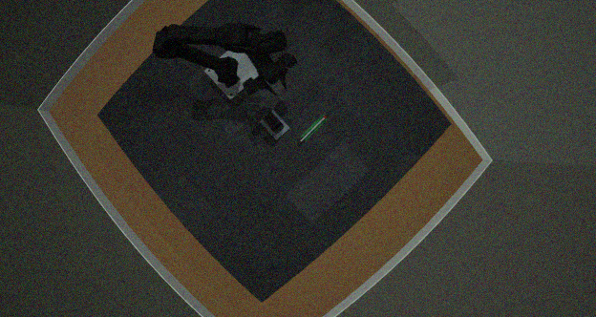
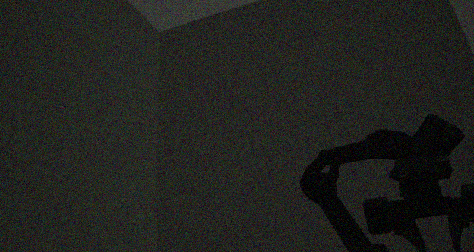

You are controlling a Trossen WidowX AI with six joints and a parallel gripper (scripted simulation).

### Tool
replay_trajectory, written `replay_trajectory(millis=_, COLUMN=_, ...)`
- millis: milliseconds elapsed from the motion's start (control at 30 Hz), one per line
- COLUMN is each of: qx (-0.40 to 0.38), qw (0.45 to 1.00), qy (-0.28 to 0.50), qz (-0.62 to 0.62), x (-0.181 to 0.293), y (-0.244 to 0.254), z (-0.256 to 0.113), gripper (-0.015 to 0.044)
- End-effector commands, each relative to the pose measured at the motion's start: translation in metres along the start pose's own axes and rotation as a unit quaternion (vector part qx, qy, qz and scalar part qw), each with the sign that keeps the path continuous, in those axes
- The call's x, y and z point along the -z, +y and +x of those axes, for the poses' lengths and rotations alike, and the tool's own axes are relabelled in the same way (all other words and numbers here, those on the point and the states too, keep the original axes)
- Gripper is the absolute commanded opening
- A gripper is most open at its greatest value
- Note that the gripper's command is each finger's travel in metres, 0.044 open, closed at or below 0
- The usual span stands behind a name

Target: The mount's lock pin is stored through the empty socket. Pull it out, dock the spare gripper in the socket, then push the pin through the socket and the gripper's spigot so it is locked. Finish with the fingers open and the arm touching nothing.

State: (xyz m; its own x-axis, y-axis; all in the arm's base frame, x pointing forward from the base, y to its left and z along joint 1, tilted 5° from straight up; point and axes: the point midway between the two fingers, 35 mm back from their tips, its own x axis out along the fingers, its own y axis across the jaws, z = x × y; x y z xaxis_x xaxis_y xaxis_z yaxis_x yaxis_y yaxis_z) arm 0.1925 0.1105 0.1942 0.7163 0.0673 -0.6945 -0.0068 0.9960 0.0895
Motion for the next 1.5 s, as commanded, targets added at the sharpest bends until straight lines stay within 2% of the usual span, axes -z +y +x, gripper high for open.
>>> replay_trajectory(millis=0, qx=-0.009, qw=1.000, qy=-0.028, qz=0.001, x=0.001, y=0.021, z=-0.014, gripper=0.0180)
replay_trajectory(millis=167, qx=-0.008, qw=1.000, qy=-0.027, qz=-0.006, x=0.000, y=0.022, z=-0.015, gripper=0.0180)
replay_trajectory(millis=367, qx=0.031, qw=0.975, qy=0.046, qz=-0.214, x=-0.024, y=0.042, z=0.004, gripper=0.0180)
replay_trajectory(millis=533, qx=0.031, qw=0.912, qy=0.129, qz=-0.389, x=-0.045, y=0.056, z=0.034, gripper=0.0180)
replay_trajectory(millis=733, qx=-0.014, qw=0.803, qy=0.221, qz=-0.553, x=-0.063, y=0.062, z=0.083, gripper=0.0180)
replay_trajectory(millis=1300, qx=-0.179, qw=0.582, qy=0.311, qz=-0.730, x=-0.074, y=0.043, z=0.181, gripper=0.0180)
replay_trajectory(millis=1467, qx=-0.190, qw=0.569, qy=0.313, qz=-0.736, x=-0.074, y=0.041, z=0.186, gripper=0.0180)
